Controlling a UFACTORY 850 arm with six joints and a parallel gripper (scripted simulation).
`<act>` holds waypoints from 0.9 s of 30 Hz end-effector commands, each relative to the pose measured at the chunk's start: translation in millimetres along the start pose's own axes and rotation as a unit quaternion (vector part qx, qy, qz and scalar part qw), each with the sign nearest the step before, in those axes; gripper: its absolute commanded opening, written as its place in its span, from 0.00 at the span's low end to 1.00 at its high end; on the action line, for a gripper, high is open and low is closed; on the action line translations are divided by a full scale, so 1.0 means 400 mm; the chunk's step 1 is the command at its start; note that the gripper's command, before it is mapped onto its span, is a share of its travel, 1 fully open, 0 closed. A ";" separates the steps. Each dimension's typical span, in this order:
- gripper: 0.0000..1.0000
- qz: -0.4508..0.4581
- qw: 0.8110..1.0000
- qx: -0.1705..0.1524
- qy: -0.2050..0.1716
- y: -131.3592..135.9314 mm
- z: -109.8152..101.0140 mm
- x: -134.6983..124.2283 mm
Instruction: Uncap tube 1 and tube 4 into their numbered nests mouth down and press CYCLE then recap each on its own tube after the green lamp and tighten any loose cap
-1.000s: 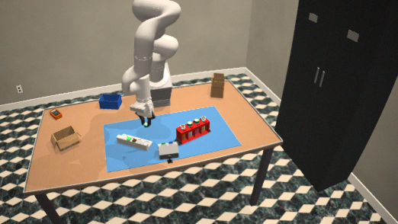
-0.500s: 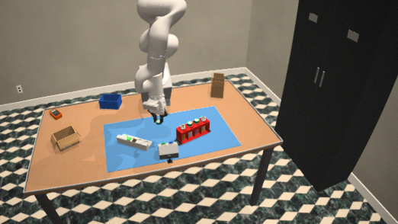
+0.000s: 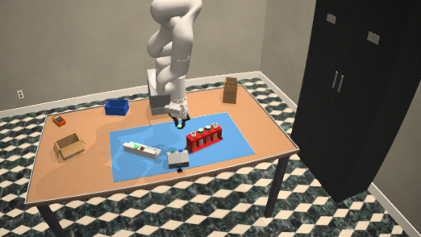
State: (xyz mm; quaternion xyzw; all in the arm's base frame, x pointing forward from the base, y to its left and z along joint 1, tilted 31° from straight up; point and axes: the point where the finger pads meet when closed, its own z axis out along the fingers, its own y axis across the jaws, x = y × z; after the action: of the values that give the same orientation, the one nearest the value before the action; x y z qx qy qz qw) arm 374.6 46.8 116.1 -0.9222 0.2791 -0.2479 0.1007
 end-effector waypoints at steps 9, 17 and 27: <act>0.00 0.000 1.000 -0.008 0.007 -0.127 0.005 -0.109; 0.00 0.000 1.000 -0.008 0.007 -0.205 0.007 -0.179; 0.00 0.000 1.000 -0.007 0.007 -0.282 0.009 -0.248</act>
State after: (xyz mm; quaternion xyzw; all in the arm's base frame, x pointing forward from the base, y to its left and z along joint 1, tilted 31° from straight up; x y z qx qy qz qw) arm 357.3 182.8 110.6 -0.9219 0.2796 -0.2489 0.1001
